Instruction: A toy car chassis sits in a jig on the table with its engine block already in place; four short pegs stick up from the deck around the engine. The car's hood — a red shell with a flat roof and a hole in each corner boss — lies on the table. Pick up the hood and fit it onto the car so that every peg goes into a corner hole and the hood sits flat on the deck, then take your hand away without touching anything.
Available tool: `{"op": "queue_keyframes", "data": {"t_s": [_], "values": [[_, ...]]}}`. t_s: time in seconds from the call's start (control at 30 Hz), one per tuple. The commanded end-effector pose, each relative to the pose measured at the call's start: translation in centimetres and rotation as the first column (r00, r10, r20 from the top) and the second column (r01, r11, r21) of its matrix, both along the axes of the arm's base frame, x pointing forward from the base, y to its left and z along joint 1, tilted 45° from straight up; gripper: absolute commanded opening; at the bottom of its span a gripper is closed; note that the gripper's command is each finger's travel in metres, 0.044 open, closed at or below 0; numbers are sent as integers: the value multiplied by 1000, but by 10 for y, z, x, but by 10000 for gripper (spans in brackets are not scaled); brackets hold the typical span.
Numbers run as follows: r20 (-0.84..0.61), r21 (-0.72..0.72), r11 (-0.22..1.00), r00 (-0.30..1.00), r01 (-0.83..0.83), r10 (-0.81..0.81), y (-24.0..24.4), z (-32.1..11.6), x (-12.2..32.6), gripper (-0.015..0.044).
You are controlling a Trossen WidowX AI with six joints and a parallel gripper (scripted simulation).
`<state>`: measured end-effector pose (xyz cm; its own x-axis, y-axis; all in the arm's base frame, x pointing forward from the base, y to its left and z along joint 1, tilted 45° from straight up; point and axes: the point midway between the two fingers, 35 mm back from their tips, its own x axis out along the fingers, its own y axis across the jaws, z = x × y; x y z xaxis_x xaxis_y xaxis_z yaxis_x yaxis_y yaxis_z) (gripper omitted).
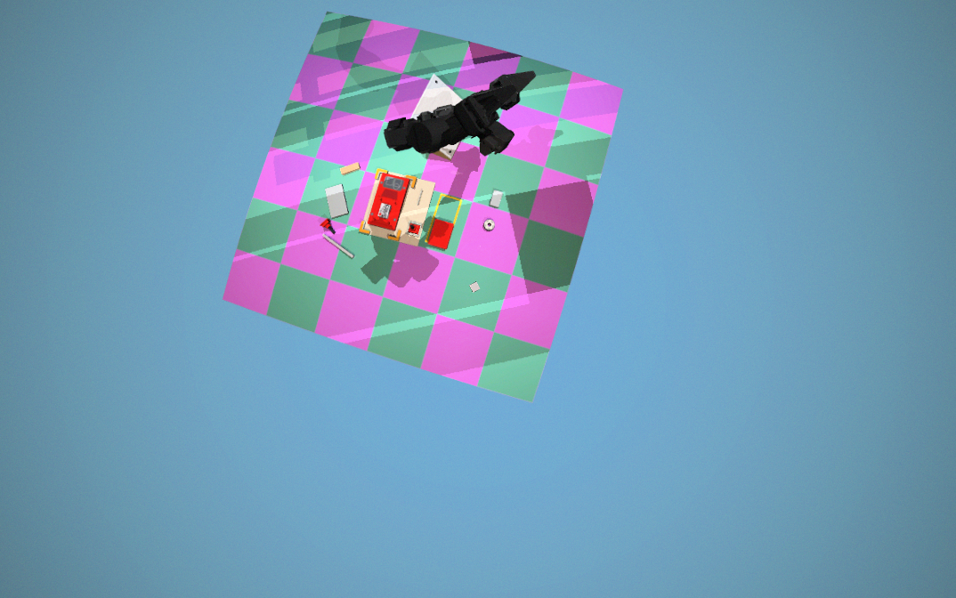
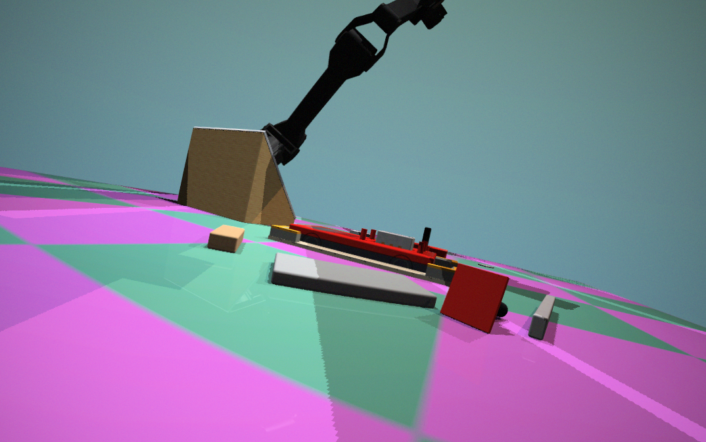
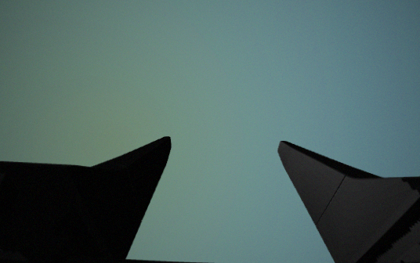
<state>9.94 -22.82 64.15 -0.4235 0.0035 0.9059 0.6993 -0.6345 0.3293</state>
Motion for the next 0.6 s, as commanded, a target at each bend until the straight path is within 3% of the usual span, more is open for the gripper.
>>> {"op": "queue_keyframes", "data": {"t_s": [0.0,0.23,0.57], "values": [[67,-38,992,991,119,-116,29,9,-37,440],[119,-69,956,954,285,-276,63,17,-74,440],[309,-128,812,801,569,-513,162,19,-137,440]]}}
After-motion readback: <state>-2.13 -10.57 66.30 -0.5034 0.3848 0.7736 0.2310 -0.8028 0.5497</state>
